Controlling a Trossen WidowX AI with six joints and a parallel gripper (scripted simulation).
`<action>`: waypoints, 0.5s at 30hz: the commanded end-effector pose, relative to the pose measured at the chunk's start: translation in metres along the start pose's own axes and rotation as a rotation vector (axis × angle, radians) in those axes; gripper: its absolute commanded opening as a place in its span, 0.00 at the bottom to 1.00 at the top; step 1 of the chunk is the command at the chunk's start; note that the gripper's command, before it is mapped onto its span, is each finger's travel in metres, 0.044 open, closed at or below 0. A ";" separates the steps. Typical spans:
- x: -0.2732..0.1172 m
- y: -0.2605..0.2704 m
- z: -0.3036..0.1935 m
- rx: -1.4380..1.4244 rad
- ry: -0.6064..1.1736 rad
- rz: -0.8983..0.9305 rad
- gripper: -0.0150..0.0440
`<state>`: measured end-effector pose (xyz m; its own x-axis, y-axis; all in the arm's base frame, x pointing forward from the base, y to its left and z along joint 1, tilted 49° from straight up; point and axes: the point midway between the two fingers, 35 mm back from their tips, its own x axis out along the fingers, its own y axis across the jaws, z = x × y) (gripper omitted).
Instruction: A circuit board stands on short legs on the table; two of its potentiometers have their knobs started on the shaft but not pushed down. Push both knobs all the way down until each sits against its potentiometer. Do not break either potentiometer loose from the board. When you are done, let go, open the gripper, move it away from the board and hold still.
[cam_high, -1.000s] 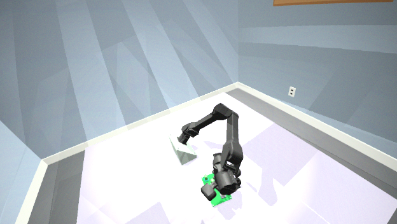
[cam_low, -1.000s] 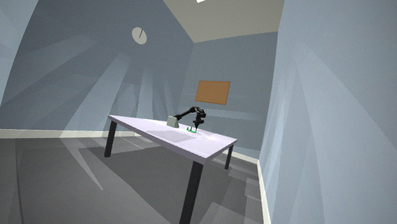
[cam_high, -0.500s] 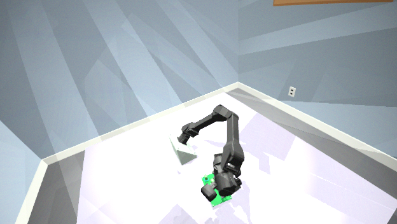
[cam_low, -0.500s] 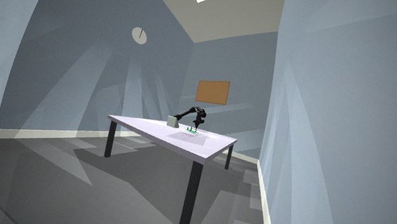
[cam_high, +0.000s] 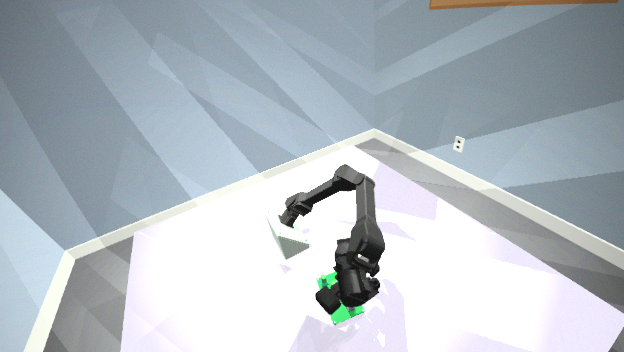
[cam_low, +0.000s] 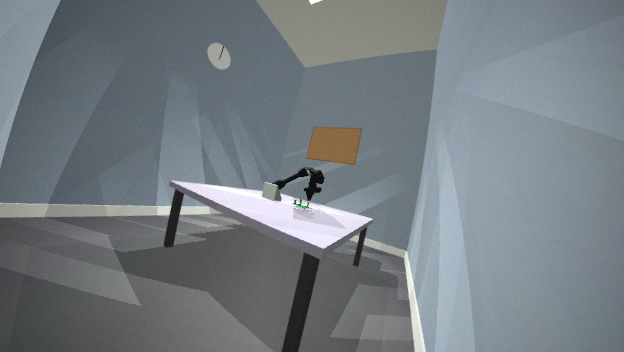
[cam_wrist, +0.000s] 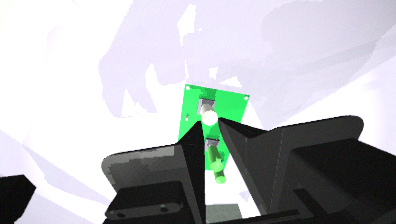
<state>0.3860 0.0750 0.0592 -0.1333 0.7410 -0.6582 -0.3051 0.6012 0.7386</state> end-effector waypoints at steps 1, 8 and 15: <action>0.000 0.000 0.000 0.001 0.000 0.000 0.57; -0.020 -0.006 -0.052 0.004 0.000 -0.016 0.88; -0.031 -0.001 -0.139 0.003 0.003 -0.020 1.00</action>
<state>0.3025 0.0205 0.0611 -0.1181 0.7296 -0.6736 -0.3037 0.6193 0.7240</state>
